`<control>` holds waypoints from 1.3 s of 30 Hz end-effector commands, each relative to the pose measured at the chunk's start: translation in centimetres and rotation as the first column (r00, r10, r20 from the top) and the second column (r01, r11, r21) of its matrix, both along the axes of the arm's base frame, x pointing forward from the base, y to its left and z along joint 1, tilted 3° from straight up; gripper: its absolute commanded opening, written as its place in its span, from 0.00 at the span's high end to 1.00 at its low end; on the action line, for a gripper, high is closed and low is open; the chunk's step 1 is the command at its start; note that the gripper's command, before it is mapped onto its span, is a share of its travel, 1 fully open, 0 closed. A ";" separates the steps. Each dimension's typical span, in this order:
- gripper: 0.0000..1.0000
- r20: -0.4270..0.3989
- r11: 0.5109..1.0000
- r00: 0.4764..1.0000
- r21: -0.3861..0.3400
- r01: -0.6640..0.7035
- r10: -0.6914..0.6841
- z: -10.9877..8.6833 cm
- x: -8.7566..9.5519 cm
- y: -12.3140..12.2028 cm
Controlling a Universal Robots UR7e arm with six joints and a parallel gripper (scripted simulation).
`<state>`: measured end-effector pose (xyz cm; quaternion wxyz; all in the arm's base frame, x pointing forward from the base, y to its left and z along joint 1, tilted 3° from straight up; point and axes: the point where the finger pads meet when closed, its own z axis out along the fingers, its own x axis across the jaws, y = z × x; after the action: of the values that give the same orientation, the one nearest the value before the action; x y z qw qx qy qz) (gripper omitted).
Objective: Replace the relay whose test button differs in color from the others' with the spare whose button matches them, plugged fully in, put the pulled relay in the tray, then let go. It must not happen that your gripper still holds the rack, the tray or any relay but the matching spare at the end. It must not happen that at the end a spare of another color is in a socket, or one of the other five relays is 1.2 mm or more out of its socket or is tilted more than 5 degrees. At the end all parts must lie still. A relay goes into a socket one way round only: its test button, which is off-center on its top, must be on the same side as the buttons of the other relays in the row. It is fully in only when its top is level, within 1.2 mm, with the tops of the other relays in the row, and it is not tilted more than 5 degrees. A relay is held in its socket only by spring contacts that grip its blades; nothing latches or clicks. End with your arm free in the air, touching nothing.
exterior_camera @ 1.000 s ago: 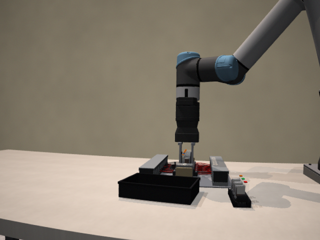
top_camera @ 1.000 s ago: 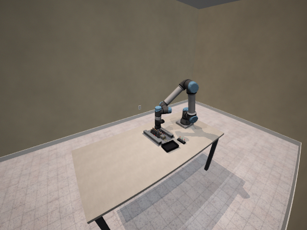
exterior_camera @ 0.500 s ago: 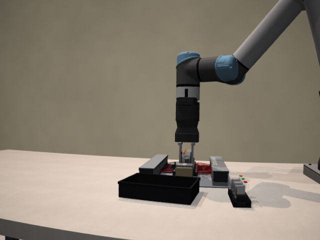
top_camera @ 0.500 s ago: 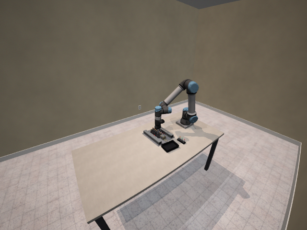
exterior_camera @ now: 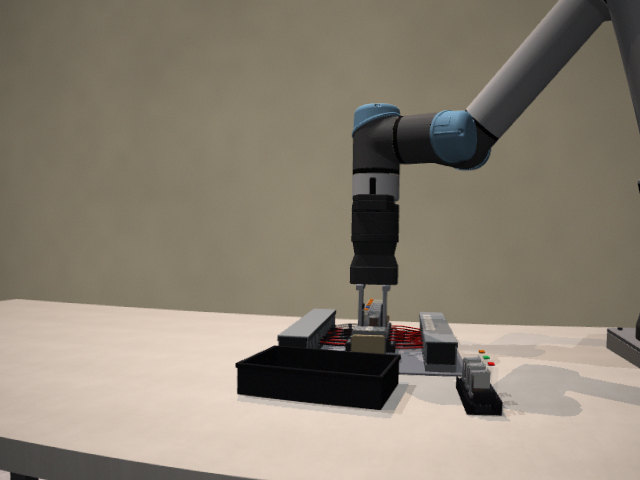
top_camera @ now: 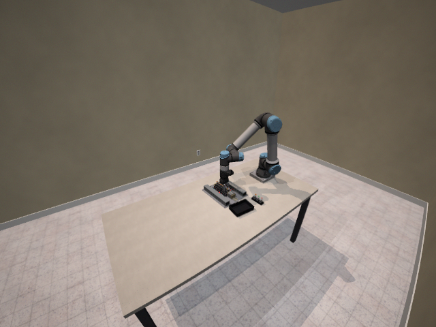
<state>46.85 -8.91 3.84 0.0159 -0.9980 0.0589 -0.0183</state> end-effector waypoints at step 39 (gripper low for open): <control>1.00 0.001 1.000 1.000 -0.001 0.000 0.000 1.8 0.0 -0.1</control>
<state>46.78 -8.95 5.20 0.0160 -0.9980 0.0589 -0.0181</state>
